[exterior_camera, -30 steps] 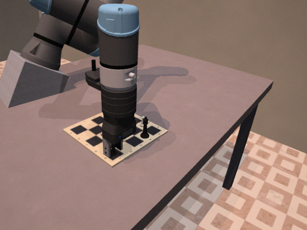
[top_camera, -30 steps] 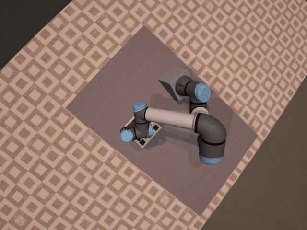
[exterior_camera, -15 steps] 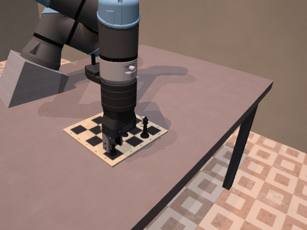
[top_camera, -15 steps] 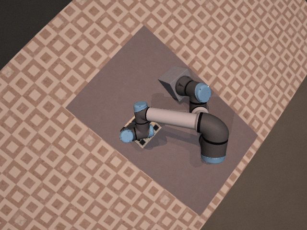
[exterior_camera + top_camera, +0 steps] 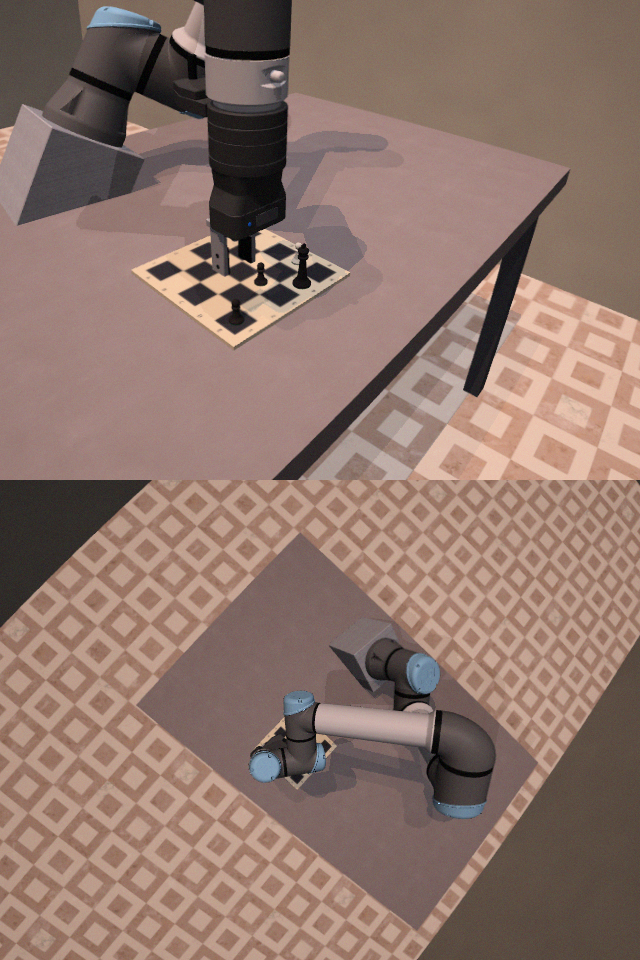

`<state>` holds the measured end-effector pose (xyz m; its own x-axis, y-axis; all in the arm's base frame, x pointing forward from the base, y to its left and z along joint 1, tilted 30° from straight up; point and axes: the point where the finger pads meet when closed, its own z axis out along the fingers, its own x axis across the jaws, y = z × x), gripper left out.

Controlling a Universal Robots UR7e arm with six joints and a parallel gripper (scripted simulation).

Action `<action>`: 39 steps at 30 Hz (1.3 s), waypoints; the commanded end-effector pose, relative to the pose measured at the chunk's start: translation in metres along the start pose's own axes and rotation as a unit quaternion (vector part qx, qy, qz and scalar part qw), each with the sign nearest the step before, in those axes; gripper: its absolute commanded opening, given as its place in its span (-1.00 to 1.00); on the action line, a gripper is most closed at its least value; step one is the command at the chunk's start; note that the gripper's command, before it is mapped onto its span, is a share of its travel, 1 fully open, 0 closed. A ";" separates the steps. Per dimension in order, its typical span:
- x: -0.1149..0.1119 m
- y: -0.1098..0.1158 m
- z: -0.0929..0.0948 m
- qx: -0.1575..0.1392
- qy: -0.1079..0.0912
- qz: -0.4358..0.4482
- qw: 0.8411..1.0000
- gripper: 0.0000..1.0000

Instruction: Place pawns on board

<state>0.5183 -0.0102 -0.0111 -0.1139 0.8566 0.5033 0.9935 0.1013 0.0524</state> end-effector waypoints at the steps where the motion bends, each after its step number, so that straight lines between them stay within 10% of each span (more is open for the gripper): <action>1: 0.000 0.000 -0.016 0.000 0.000 0.000 1.000 0.36; 6: 0.000 0.000 -0.017 0.000 0.000 0.000 1.000 0.36; 7: 0.000 0.000 -0.017 0.000 0.000 0.000 1.000 1.00; 39: 0.000 0.000 -0.042 0.000 0.000 0.000 1.000 1.00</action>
<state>0.5177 -0.0244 0.0133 -0.1134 0.8556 0.5051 0.9935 0.1023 0.0498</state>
